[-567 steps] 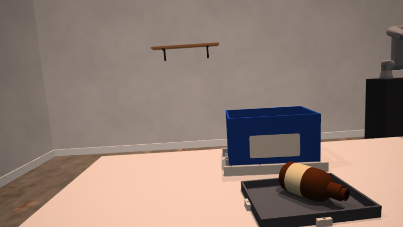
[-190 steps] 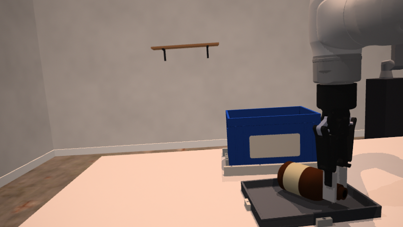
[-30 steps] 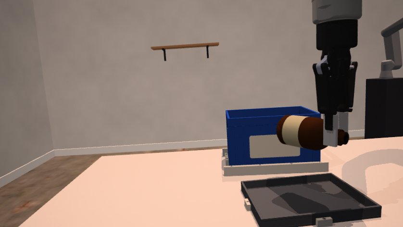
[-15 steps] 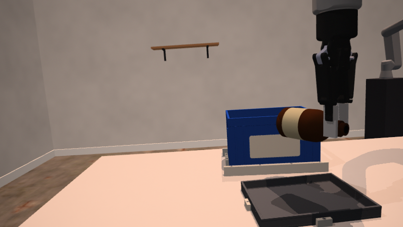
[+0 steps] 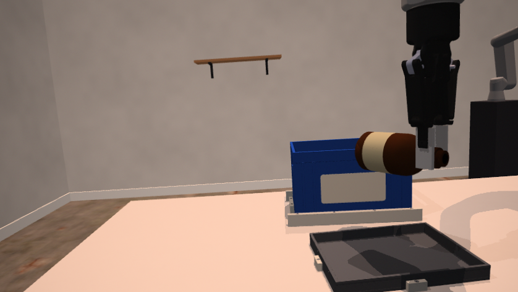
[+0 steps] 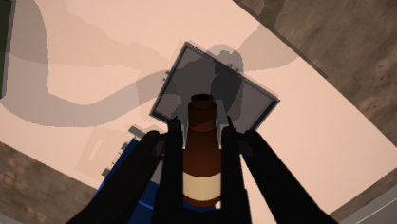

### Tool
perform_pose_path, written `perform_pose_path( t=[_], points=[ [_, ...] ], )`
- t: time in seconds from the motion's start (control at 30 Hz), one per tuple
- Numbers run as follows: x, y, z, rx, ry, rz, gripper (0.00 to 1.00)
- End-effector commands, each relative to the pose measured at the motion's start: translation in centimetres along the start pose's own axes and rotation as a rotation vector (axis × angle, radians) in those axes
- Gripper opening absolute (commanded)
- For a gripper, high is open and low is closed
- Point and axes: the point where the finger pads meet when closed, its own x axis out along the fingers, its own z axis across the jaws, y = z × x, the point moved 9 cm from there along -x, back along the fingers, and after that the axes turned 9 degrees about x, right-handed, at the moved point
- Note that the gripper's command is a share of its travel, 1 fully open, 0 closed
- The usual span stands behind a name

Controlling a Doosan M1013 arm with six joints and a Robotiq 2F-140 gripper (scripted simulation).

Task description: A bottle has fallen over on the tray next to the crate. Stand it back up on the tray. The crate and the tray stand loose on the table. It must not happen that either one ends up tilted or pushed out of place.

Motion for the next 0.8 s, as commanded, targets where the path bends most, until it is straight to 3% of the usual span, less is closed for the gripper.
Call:
perform_pose_path(
  t=[0.0,0.77],
  points=[
    [-0.14,0.0,0.0,0.0,0.0,0.0,0.1],
    [-0.73,0.0,0.0,0.0,0.0,0.0,0.1]
  ],
)
